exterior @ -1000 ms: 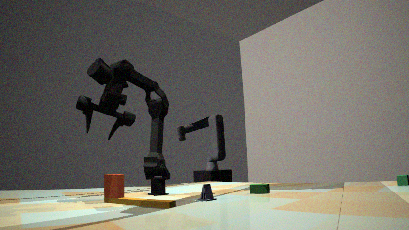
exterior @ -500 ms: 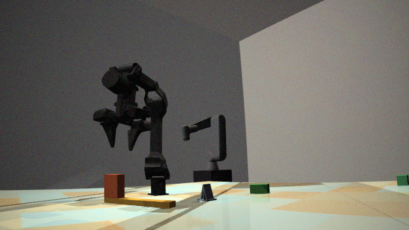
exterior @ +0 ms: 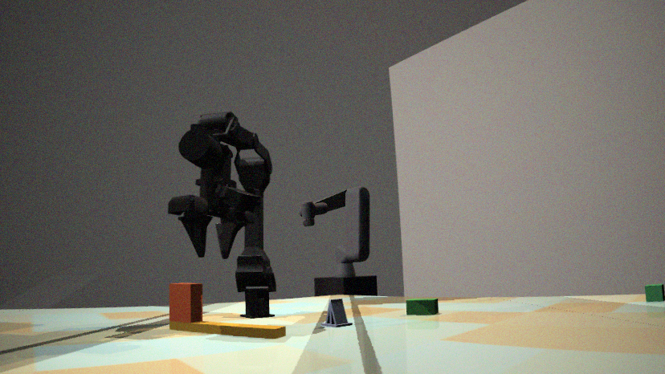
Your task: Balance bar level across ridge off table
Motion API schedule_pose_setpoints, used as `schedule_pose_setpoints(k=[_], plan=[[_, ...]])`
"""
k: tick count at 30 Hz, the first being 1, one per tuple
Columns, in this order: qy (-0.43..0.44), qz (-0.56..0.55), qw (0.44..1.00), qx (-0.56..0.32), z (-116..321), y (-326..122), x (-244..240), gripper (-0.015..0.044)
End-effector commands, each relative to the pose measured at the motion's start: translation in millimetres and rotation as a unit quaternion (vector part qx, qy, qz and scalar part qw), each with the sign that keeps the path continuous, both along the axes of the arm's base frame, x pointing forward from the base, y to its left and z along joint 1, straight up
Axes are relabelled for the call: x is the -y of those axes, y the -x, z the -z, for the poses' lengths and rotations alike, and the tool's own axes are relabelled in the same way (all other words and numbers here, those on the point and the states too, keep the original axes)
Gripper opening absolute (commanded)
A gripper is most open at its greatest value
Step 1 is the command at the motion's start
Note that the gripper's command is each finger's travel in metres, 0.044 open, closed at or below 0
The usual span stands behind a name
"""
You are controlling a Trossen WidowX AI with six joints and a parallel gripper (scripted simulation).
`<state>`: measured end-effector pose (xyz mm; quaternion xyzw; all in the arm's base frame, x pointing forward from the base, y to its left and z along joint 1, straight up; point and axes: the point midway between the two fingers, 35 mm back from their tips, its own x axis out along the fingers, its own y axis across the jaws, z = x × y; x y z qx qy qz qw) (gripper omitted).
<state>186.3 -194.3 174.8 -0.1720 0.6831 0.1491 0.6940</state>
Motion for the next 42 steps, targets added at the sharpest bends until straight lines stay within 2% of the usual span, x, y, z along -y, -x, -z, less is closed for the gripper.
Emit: schedule_pose_setpoints(k=[1, 14, 42], plan=[[-0.006, -0.003, 1.000, -0.004, 22, -1, 0, 0.0315], [-0.006, -0.003, 1.000, -0.004, 102, 1, -3, 0.0315], [-0.006, -0.003, 1.000, -0.004, 129, 1, -3, 0.0315]])
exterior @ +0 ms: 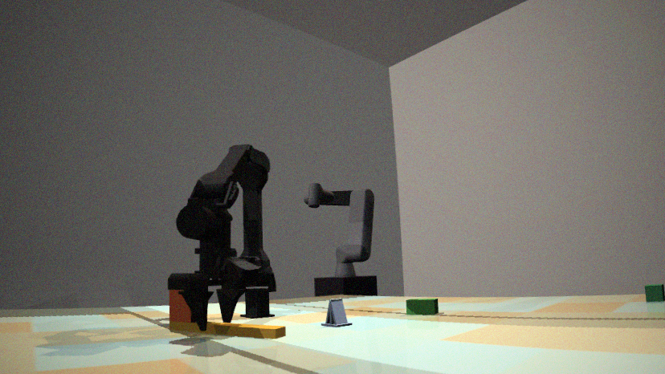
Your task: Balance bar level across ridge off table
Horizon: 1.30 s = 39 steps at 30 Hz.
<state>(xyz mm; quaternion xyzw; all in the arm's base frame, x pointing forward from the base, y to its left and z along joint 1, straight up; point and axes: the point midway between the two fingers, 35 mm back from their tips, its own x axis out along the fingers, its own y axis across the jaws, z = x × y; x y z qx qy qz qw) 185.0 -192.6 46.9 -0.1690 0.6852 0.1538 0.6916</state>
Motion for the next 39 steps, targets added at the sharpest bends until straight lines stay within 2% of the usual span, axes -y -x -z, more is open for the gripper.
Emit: schedule_pose_setpoints(k=[1, 8, 14, 22, 26, 39], plan=[[-0.002, -0.002, 1.000, 0.001, 1, 0, -1, 0.0315], [-0.002, -0.002, 1.000, 0.001, 1, 0, -1, 0.0315], [-0.001, 0.000, 1.000, -0.001, 1, 1, -1, 0.0157], [-0.001, 0.000, 1.000, -0.001, 1, 1, -1, 0.0104], [-0.001, 0.000, 1.000, -0.001, -5, 0, 0, 0.0000], [-0.001, -0.001, 1.000, 0.000, -38, -3, 2, 0.0000]])
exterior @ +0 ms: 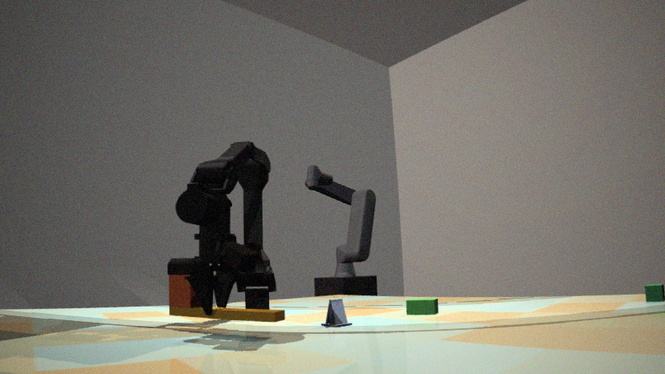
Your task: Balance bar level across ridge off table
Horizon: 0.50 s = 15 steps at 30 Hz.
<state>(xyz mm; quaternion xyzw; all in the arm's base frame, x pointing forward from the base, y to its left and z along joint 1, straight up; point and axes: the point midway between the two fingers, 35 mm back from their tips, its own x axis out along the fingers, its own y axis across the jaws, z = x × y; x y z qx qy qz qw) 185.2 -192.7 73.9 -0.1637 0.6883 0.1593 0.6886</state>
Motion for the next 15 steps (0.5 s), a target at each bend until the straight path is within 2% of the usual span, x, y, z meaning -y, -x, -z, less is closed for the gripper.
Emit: schedule_pose_setpoints(k=[1, 15], plan=[[0.005, -0.001, 1.000, 0.006, -13, -3, 2, 0.0000], [0.005, -0.001, 1.000, 0.006, -49, -1, 1, 0.0000]])
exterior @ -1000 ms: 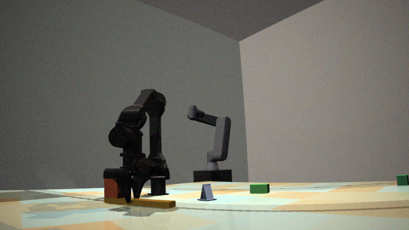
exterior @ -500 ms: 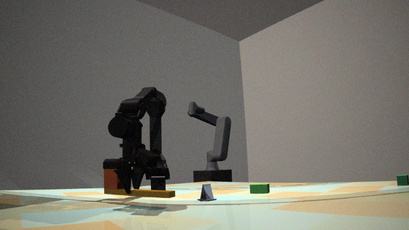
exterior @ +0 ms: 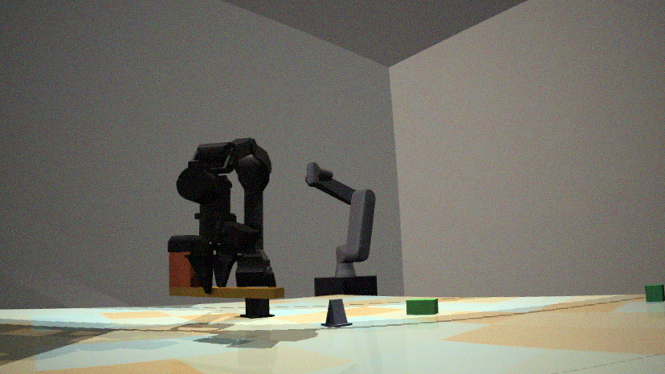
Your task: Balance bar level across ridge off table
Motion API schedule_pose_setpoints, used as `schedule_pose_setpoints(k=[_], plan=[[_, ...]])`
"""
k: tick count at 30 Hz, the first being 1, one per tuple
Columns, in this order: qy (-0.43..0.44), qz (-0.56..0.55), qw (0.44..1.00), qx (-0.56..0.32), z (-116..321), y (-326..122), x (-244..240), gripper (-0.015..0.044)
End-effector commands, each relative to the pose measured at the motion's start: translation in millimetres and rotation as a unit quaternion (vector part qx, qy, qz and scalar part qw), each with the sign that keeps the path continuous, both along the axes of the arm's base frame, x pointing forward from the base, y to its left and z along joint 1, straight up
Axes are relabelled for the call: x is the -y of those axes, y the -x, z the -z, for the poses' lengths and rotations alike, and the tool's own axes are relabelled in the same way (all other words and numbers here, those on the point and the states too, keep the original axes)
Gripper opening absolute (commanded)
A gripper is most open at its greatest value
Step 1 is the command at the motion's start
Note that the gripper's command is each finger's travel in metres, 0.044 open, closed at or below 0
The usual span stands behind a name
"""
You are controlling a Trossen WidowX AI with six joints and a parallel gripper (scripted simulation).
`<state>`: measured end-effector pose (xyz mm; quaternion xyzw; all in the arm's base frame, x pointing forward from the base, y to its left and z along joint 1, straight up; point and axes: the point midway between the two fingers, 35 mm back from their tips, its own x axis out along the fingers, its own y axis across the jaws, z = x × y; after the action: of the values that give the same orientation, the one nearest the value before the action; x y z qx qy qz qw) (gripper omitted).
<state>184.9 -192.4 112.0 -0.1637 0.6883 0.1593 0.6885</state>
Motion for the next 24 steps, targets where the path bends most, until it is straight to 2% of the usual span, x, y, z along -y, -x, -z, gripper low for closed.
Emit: schedule_pose_setpoints(k=[1, 12, 24], plan=[[0.005, -0.001, 1.000, 0.006, -14, -1, 1, 0.0000], [0.005, -0.001, 1.000, 0.007, -35, 1, -3, 0.0000], [0.003, 0.036, 0.999, 0.008, -36, -30, -30, 0.0000]])
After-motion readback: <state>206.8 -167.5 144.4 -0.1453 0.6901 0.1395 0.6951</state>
